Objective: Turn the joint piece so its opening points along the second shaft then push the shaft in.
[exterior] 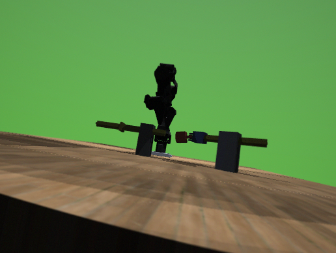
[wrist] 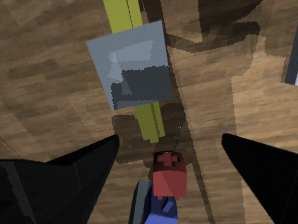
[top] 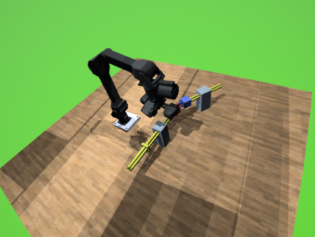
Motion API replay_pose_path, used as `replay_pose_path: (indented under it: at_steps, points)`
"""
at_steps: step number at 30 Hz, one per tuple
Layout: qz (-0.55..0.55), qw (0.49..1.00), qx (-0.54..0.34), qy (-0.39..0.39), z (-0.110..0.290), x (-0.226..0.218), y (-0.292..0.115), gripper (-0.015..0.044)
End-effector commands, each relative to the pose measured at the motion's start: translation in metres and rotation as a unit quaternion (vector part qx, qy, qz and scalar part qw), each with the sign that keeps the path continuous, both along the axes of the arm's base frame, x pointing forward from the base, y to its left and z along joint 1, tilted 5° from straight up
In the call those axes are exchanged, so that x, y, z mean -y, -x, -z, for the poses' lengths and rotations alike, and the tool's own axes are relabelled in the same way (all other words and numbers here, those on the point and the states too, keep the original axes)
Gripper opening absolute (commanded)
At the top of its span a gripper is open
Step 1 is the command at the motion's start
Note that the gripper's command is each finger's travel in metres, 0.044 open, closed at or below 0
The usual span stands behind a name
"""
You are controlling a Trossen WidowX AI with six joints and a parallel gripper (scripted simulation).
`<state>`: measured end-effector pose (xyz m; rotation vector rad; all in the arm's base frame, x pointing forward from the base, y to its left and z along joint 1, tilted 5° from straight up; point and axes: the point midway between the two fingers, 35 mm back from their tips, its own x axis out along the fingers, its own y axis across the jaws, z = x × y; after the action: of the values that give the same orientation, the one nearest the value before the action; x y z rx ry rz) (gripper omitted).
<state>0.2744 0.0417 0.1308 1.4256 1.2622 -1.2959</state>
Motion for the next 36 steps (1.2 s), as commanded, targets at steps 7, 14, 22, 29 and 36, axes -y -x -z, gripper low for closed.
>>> replay_pose_path:
  at_steps: [7, 14, 22, 29, 36]
  points:
    - [0.003, 1.0, -0.002, -0.003, 0.038, 0.0, 0.005, 0.044]
    - [0.001, 1.0, -0.001, -0.002, 0.044, -0.011, 0.003, 0.044]
    - [0.001, 1.0, 0.0, -0.004, 0.045, -0.045, -0.003, 0.044]
    - [0.003, 1.0, -0.001, -0.006, 0.045, -0.069, -0.005, 0.044]
    - [0.003, 1.0, -0.001, -0.006, 0.052, -0.071, -0.005, 0.044]
